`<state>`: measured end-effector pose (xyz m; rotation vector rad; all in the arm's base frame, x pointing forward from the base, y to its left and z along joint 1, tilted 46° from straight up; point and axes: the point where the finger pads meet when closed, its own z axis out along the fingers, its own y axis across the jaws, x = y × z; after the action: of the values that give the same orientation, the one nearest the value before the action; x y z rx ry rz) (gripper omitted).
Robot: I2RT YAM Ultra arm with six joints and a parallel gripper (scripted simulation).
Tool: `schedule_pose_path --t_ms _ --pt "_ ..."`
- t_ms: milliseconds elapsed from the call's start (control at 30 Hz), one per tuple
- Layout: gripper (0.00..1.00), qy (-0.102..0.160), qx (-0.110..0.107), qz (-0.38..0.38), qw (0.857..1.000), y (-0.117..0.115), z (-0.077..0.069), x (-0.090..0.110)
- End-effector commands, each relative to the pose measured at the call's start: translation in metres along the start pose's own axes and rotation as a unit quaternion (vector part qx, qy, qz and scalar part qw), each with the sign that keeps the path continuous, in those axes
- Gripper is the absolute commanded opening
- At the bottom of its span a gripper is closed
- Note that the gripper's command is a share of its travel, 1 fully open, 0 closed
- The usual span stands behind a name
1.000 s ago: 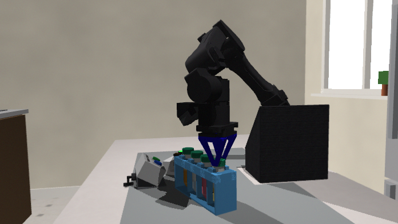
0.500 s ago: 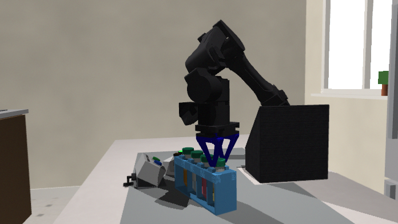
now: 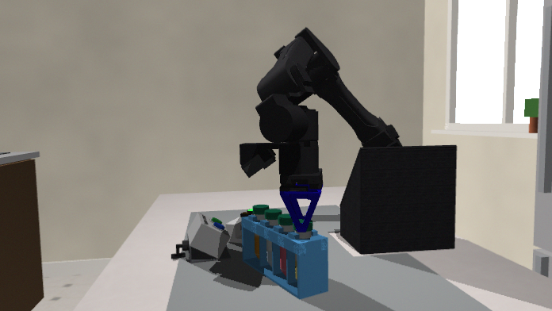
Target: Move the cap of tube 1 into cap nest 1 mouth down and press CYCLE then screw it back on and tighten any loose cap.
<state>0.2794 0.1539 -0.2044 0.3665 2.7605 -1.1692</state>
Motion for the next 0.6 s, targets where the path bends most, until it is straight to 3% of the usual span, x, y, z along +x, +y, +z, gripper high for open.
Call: schedule_pose_path --t_ms 0,67,200,233,300,367,433,467,533,567 --pt "0.49 -0.005 -0.005 -0.119 0.993 0.002 -0.005 -0.0014" --pt "0.49 -0.005 -0.005 -0.16 0.987 0.002 -0.005 -0.0014" --pt "0.49 -0.005 -0.004 -0.282 0.959 0.0019 -0.005 -0.0014" --pt "0.49 -0.005 -0.004 -0.282 0.959 0.0019 -0.005 -0.0014" --pt "0.49 -0.006 -0.004 -0.353 0.936 0.0018 -0.0051 -0.0014" --pt "0.49 -0.006 -0.004 -0.353 0.936 0.0018 -0.0051 -0.0014" --pt "0.49 -0.006 -0.003 -0.436 0.9 0.0018 -0.0051 -0.0014" --pt "0.49 -0.006 -0.003 -0.437 0.899 0.0017 -0.005 -0.0013" --pt "0.49 -0.006 -0.003 -0.502 0.865 0.0017 -0.0051 -0.0013" --pt "0.49 -0.006 -0.003 -0.511 0.86 0.0016 -0.005 -0.0013"
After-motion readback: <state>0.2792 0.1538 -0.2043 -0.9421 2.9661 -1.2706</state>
